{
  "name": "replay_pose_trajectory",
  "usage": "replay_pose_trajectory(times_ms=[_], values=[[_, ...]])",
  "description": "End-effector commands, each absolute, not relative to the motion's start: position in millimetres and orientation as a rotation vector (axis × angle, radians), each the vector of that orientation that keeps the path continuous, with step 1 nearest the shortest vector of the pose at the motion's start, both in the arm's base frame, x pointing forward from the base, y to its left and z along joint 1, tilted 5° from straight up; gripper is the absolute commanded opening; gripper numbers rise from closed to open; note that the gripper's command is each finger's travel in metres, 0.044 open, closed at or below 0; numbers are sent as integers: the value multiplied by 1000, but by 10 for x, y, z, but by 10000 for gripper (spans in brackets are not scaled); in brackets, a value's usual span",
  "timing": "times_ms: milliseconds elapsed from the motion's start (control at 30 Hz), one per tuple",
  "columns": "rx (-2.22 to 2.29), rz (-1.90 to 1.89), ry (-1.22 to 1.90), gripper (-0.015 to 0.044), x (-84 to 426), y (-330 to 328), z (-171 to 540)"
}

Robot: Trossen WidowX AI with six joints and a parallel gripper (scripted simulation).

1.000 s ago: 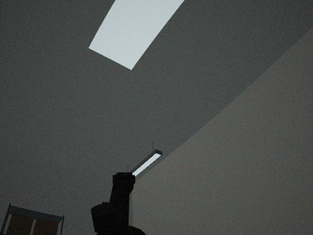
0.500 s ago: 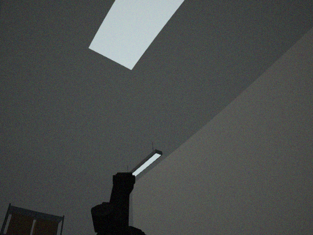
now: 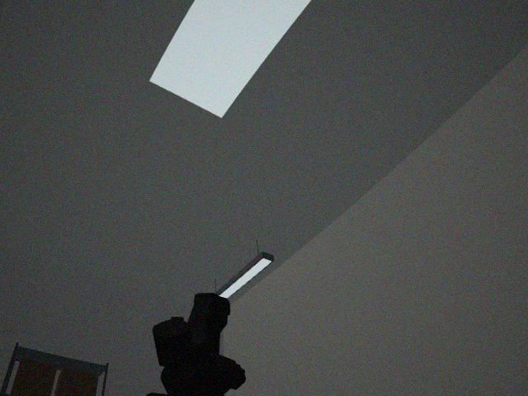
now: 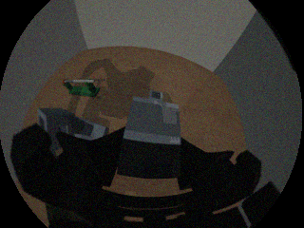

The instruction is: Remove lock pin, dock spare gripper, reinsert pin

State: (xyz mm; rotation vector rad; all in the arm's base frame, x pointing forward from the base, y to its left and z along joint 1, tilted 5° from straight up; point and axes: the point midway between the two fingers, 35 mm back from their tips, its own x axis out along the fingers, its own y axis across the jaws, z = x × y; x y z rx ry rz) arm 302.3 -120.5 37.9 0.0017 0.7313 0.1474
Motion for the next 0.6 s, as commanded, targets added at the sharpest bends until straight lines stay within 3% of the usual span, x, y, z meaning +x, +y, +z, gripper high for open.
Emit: replay_pose_trajectory(times_ms=[0, 567], values=[[-16, 150, 708, 0, 3065, -1238, 565], [-16, 150, 709, 0, 2941, -1204, 1171]])
